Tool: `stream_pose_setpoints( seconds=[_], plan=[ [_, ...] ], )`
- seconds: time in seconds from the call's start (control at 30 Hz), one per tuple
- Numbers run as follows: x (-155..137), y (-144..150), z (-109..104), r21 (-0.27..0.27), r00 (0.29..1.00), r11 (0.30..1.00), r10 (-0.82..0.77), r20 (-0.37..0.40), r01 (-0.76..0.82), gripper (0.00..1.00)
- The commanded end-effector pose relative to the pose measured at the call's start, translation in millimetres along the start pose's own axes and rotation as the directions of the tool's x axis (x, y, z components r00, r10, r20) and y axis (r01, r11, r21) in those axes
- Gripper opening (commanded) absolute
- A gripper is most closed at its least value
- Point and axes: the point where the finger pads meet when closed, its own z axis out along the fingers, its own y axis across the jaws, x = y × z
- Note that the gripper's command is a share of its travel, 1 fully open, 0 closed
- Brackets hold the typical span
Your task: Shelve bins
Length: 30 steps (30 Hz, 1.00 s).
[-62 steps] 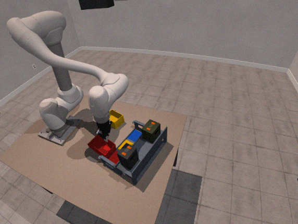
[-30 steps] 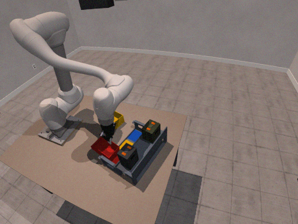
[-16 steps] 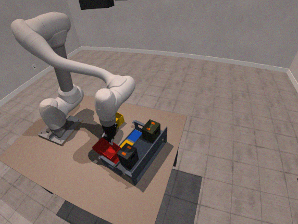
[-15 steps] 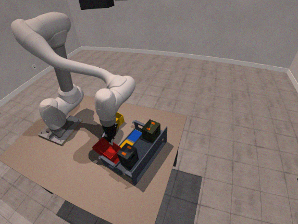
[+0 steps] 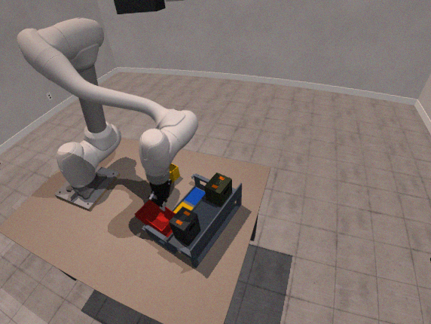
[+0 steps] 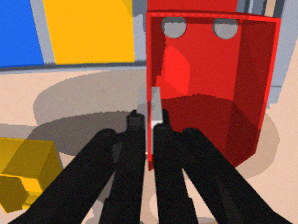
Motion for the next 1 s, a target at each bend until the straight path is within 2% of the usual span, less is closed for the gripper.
stream_pose_setpoints(
  seconds=[0.0, 0.97],
  plan=[
    [1.1, 0.0, -0.3, 0.000, 1.000, 1.000, 0.000, 0.000, 0.000, 0.10],
    [7.3, 0.0, -1.5, 0.000, 1.000, 1.000, 0.000, 0.000, 0.000, 0.10]
  ],
)
